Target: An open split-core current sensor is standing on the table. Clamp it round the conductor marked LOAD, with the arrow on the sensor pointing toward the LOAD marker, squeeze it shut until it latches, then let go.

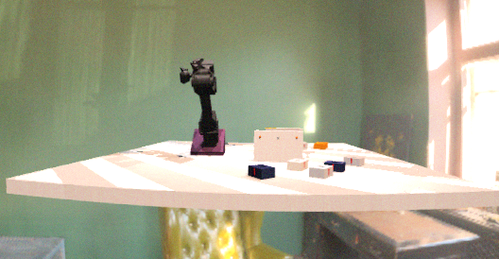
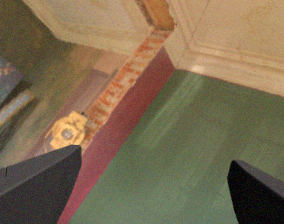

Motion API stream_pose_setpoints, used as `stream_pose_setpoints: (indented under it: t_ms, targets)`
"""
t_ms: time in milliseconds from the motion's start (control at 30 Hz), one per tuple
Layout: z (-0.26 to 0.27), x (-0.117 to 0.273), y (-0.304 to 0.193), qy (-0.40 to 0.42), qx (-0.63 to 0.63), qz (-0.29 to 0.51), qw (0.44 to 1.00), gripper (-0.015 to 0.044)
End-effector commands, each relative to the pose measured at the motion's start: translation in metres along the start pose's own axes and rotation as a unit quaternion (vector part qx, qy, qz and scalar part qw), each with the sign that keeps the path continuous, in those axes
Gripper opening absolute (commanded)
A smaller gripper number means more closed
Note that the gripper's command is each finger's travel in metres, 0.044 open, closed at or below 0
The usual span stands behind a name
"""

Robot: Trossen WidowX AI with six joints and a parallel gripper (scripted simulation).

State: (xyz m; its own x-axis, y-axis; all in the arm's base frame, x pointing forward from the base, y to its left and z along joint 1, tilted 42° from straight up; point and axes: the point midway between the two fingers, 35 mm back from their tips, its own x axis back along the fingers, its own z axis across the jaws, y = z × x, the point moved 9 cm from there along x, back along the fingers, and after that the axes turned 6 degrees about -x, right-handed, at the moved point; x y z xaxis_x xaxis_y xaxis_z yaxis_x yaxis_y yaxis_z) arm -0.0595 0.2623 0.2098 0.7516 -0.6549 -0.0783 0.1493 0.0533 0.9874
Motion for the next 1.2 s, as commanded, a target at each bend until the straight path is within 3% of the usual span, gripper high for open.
stream_pose_setpoints:
  t_ms: [0,267,567,800,1167]
  targets:
    - [-0.034,0.028,0.022,-0.117,0.017,-0.020,0.993,0.0420]
    - [-0.082,0.108,0.057,-0.353,0.035,-0.050,0.934,0.0440]
    - [-0.092,0.212,0.091,-0.590,0.049,-0.077,0.802,0.0440]
    - [-0.066,0.288,0.111,-0.741,0.053,-0.094,0.663,0.0440]
    - [0.023,0.374,0.135,-0.921,0.066,-0.108,0.369,0.0440]
